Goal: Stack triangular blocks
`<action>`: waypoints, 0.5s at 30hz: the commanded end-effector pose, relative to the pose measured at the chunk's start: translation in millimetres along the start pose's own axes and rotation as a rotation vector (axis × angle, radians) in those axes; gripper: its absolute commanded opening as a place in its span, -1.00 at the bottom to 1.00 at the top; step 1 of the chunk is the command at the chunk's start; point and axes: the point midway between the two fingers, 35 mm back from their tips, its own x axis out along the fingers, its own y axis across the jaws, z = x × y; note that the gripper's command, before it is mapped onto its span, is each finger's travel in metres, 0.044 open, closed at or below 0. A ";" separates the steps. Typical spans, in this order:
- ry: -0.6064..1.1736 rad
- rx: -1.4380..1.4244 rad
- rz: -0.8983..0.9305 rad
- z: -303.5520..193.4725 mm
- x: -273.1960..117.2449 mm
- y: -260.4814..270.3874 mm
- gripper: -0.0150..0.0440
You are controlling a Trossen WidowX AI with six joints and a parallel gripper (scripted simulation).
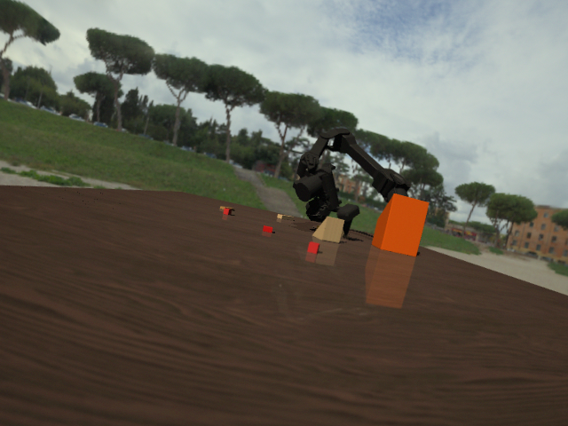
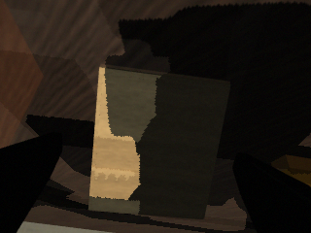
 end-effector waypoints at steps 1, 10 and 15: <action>0.001 -0.004 -0.004 -0.6 2.2 -0.1 1.00; 0.001 0.000 0.000 -0.3 0.9 0.2 0.29; 0.001 0.000 0.000 -0.3 0.9 0.2 0.11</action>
